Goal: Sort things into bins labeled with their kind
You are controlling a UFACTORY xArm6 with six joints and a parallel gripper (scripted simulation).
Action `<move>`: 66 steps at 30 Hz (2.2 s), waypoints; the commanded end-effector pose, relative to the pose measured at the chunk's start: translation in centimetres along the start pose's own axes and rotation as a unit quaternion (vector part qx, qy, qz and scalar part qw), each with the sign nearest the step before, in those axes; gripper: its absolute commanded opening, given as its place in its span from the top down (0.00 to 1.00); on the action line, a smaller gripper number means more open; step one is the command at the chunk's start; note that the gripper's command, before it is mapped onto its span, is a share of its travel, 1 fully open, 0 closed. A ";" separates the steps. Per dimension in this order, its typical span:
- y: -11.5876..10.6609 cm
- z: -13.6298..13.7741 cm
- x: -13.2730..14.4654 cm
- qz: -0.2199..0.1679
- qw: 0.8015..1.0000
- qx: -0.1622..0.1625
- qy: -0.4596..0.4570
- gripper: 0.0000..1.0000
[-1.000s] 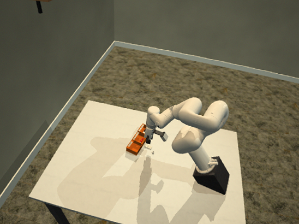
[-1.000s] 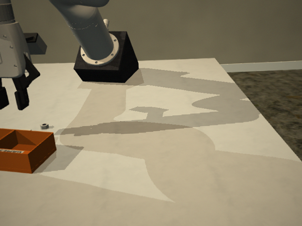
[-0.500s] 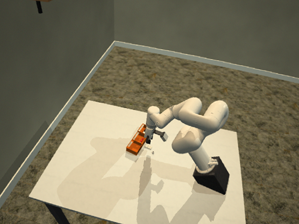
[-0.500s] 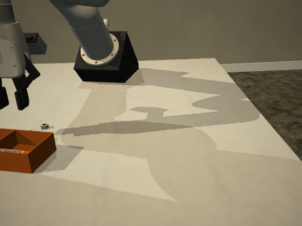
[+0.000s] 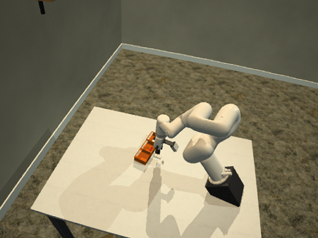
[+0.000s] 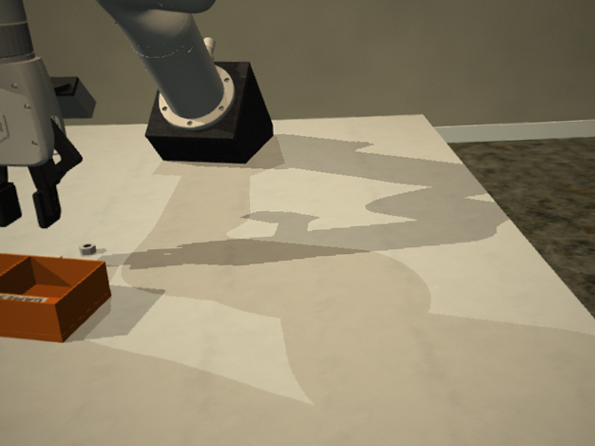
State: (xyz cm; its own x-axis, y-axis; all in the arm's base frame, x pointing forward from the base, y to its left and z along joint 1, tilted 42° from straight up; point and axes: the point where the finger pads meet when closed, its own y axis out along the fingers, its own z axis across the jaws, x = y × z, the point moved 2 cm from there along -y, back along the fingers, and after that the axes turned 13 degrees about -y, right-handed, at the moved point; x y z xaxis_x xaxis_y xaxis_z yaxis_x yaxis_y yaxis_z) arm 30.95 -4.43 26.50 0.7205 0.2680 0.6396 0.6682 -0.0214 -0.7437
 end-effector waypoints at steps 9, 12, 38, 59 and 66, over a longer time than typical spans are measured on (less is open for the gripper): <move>4.2 -0.2 0.4 -0.001 1.000 0.000 0.000 0.59; 4.2 -0.2 0.5 -0.001 1.000 0.000 0.000 0.59; 5.4 -0.1 0.3 -0.001 1.000 0.000 0.000 0.59; 5.4 -0.1 0.3 -0.001 1.000 0.000 0.000 1.00; 5.4 -0.1 0.3 -0.001 1.000 0.000 0.000 1.00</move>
State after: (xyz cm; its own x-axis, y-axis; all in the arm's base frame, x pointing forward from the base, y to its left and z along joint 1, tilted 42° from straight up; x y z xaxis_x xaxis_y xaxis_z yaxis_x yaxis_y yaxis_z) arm 34.71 -4.58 22.61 0.7201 0.2679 0.6400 0.6686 -0.0213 -0.7433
